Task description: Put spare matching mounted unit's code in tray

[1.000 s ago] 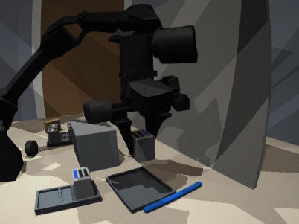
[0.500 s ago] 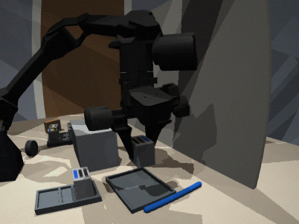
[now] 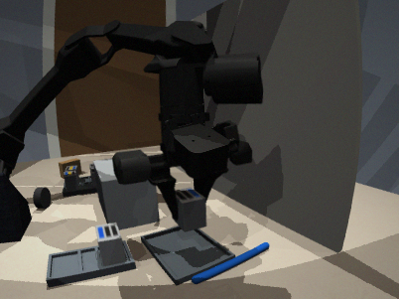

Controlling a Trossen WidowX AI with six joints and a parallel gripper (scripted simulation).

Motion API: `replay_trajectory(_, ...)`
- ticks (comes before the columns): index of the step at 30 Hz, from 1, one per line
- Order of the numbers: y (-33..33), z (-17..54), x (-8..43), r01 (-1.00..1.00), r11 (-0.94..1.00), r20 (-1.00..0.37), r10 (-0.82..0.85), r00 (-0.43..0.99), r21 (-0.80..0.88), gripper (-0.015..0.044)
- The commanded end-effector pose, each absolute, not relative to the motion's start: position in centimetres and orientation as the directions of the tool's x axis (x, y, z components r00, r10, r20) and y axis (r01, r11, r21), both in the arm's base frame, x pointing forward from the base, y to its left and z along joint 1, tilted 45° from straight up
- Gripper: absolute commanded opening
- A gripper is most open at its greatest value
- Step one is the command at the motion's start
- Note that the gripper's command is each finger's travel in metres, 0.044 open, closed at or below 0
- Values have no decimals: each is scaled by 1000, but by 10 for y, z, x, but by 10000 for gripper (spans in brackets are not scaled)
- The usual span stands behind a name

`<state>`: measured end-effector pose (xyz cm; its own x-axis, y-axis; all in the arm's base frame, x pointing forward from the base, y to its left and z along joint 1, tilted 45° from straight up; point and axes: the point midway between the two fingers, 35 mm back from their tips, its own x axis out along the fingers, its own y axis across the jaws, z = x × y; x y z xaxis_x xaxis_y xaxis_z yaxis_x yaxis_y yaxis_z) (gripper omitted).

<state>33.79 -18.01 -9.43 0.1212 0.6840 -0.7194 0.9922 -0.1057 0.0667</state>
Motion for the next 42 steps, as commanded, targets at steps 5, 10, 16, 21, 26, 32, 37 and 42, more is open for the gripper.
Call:
replay_trajectory(5, -175, -98, 338, 992, -111, -716, 687, 122, 63, 0)
replay_trajectory(10, -172, -101, 338, 992, -110, -716, 687, 122, 63, 0)
replay_trajectory(16, -168, -104, 338, 992, -108, -716, 688, 121, 64, 0)
replay_trajectory(21, -165, -106, 338, 992, -107, -715, 688, 121, 64, 0)
replay_trajectory(26, -162, -109, 338, 992, -106, -715, 689, 120, 64, 0)
replay_trajectory(32, -159, -112, 338, 992, -105, -715, 689, 120, 65, 0)
replay_trajectory(37, -156, -114, 337, 992, -104, -714, 689, 119, 65, 0)
replay_trajectory(42, -153, -116, 337, 993, -103, -714, 690, 119, 65, 0)
